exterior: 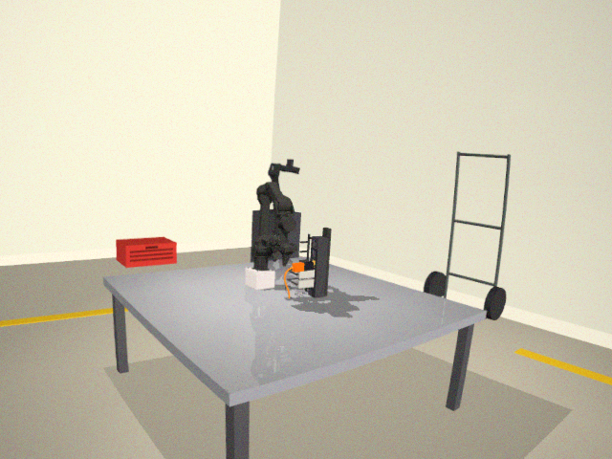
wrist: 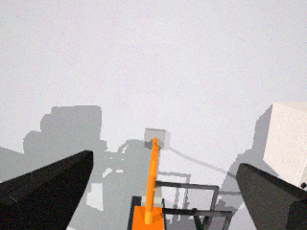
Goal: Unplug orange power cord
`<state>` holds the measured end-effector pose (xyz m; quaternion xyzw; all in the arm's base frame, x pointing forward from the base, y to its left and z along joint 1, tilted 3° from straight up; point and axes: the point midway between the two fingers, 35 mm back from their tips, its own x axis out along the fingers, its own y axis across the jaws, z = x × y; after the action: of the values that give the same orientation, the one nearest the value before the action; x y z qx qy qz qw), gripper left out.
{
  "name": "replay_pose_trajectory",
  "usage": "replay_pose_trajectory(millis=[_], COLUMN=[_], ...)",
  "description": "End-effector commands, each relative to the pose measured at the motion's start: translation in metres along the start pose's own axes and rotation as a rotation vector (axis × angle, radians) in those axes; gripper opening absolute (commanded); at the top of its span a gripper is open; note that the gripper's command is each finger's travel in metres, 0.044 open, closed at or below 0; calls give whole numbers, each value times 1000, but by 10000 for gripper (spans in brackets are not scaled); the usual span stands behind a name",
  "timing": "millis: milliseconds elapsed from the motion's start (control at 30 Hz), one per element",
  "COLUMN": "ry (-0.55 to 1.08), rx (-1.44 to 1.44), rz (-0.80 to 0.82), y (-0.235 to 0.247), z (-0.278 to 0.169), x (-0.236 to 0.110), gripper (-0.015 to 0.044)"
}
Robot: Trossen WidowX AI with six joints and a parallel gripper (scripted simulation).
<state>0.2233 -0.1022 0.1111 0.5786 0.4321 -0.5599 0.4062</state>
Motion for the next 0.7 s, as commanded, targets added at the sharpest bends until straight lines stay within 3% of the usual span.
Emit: replay_pose_trajectory(millis=[0, 167, 667], ry=[-5, -9, -9], rx=[0, -2, -2], rz=[2, 2, 2], y=[2, 0, 0], z=[23, 56, 56], x=[-6, -12, -12], gripper=[440, 440, 440])
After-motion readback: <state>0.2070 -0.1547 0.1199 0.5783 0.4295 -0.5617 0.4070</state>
